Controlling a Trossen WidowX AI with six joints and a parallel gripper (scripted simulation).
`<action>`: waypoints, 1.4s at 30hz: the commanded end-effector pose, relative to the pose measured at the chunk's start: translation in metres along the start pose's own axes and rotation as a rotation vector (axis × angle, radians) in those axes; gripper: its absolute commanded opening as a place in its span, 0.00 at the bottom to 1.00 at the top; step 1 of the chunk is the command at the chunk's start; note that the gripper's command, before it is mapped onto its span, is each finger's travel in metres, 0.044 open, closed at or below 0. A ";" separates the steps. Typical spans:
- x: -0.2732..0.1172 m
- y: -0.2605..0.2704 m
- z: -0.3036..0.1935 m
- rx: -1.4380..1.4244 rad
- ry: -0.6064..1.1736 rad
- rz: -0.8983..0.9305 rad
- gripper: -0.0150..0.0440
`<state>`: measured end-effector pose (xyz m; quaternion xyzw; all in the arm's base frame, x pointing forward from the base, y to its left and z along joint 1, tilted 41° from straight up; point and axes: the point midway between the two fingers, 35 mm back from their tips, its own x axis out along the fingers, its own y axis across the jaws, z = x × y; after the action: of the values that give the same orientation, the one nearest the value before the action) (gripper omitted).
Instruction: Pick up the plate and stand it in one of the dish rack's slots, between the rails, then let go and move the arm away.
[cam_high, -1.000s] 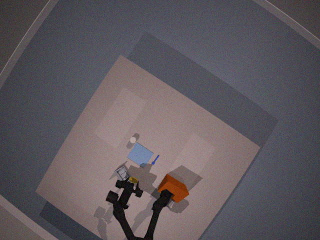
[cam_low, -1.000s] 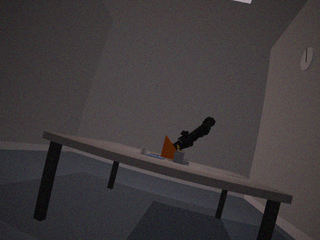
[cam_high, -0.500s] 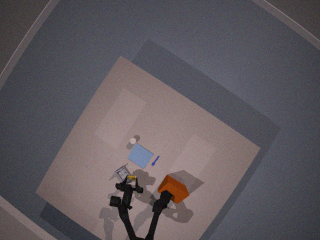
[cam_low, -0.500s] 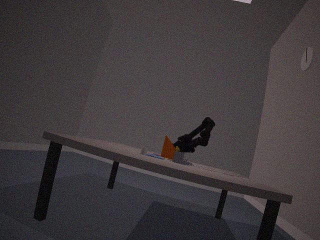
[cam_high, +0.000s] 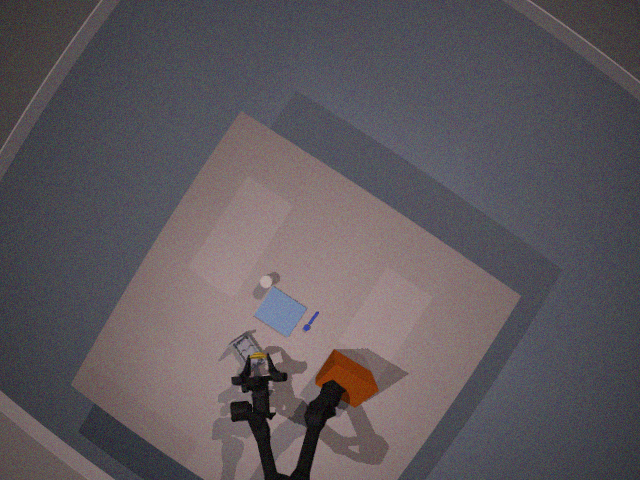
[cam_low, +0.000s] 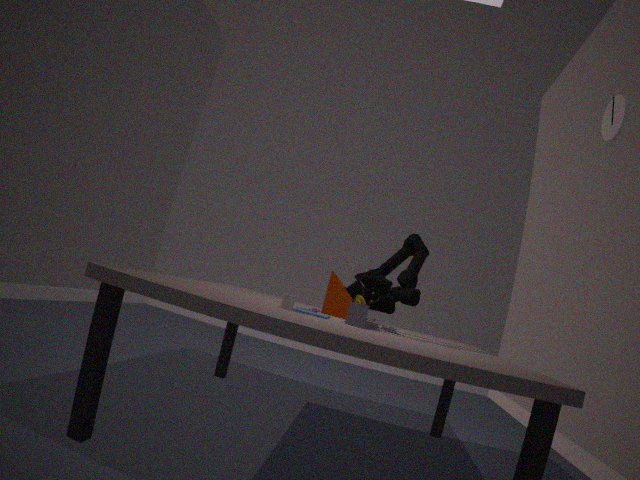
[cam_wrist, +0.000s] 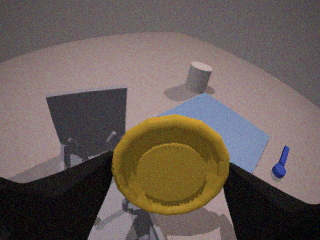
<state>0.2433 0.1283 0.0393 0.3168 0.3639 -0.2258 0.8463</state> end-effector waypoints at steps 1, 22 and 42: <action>-0.006 0.004 -0.003 -0.026 -0.078 0.078 0.25; -0.049 0.004 -0.012 -0.025 -0.368 0.406 0.25; -0.051 0.005 -0.019 -0.009 -0.405 0.455 0.25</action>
<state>0.2033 0.1499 0.0746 0.3408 0.1081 -0.0862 0.9299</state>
